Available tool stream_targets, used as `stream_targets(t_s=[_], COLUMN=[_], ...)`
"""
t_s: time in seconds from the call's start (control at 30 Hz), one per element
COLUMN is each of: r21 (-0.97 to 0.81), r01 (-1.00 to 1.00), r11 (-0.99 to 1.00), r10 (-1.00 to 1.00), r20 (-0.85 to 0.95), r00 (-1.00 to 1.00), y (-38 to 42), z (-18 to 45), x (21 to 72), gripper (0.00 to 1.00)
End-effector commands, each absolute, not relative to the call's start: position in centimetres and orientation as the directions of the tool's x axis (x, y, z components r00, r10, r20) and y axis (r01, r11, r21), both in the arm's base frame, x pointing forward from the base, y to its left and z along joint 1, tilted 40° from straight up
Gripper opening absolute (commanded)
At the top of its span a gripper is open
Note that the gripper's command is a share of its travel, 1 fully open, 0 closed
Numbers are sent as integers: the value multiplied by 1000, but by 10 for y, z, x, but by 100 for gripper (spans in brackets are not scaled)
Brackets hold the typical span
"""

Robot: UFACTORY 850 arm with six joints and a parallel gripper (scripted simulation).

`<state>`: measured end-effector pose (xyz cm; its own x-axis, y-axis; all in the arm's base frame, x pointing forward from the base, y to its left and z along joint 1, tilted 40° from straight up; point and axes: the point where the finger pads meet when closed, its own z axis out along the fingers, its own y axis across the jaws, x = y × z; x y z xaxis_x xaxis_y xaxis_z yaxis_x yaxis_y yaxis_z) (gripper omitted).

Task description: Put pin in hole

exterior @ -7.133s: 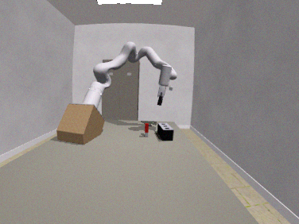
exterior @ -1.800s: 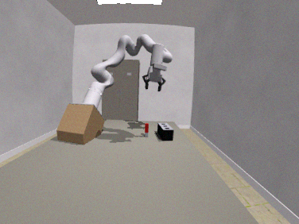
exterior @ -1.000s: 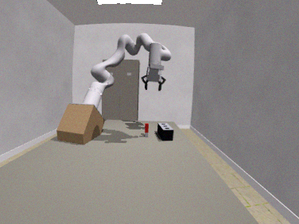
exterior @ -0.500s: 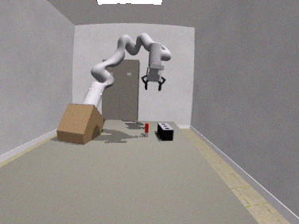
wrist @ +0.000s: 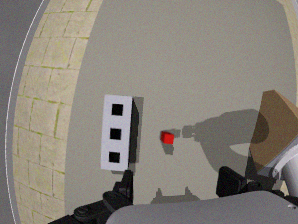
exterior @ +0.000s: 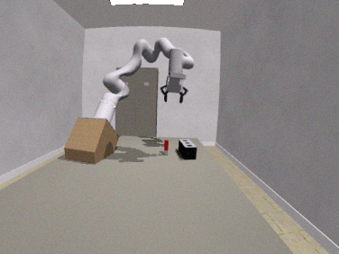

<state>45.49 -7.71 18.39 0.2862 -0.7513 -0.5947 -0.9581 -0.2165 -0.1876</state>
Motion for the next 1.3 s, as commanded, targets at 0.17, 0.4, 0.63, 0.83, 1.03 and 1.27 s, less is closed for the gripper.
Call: stream_targets(t_s=[0.17,0.4,0.63,0.83,1.03,1.27], r21=[-189,-177,-177,-177,-177,-177], r01=[-958,-972,-972,-972,-972,-972], r11=[-216,-153,-153,-154,-154,-154], r10=[-752,-750,-750,-750,-750,-750], r20=[-594,-620,-620,-619,-619,-619], r00=[287,231,231,231,231,231], y=[-78,-77,-77,-31,8,19], z=[184,156,156,101,54,41], x=[456,426,426,429,430,432], gripper=[100,100,100,100,100,100])
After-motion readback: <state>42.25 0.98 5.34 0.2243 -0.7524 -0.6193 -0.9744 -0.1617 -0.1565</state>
